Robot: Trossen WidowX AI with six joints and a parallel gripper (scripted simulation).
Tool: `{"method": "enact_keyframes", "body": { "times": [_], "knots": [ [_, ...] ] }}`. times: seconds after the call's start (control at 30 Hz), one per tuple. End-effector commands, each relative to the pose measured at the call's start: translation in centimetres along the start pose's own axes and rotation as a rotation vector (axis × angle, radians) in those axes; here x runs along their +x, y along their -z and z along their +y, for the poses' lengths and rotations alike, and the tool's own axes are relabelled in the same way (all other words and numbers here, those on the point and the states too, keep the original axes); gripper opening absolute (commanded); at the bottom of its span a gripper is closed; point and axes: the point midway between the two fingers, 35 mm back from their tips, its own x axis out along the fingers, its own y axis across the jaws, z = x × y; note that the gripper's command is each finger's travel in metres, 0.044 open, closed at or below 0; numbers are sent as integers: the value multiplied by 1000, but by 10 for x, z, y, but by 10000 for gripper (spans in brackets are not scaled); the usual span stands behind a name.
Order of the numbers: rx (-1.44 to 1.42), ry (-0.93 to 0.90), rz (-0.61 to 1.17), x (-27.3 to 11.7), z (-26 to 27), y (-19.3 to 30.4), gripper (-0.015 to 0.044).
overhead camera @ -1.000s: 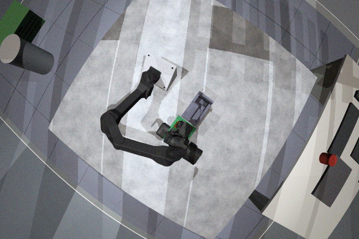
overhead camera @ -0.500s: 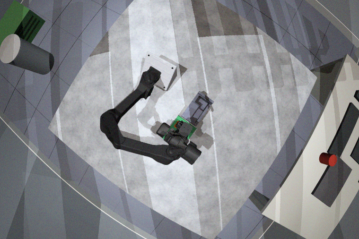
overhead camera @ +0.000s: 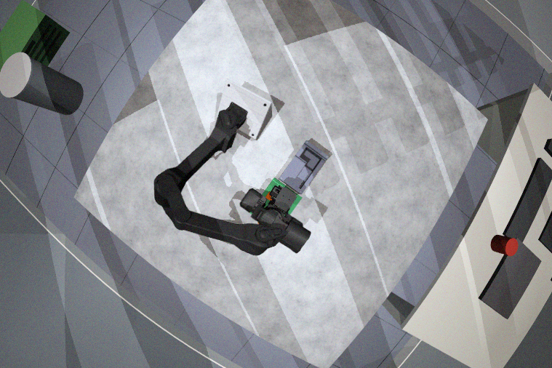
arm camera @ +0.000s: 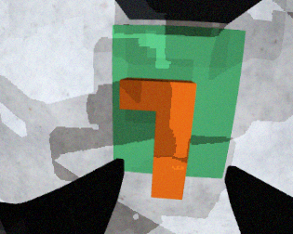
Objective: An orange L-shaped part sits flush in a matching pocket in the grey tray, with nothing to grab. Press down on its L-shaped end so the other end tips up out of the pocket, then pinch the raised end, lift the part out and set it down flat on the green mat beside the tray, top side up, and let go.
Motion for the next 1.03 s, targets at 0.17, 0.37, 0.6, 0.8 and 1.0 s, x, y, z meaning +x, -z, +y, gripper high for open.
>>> {"method": "enact_keyframes", "body": {
  "times": [0.17,0.37,0.6,0.8,1.0],
  "knots": [
    [-15,70,-9,-77,1,0,400],
    [-14,79,-8,-72,-2,0,400],
    [-14,79,-8,-72,-2,0,400],
    [-14,79,-8,-72,-2,0,400],
    [-14,79,-8,-72,-2,0,400]
  ]
}}
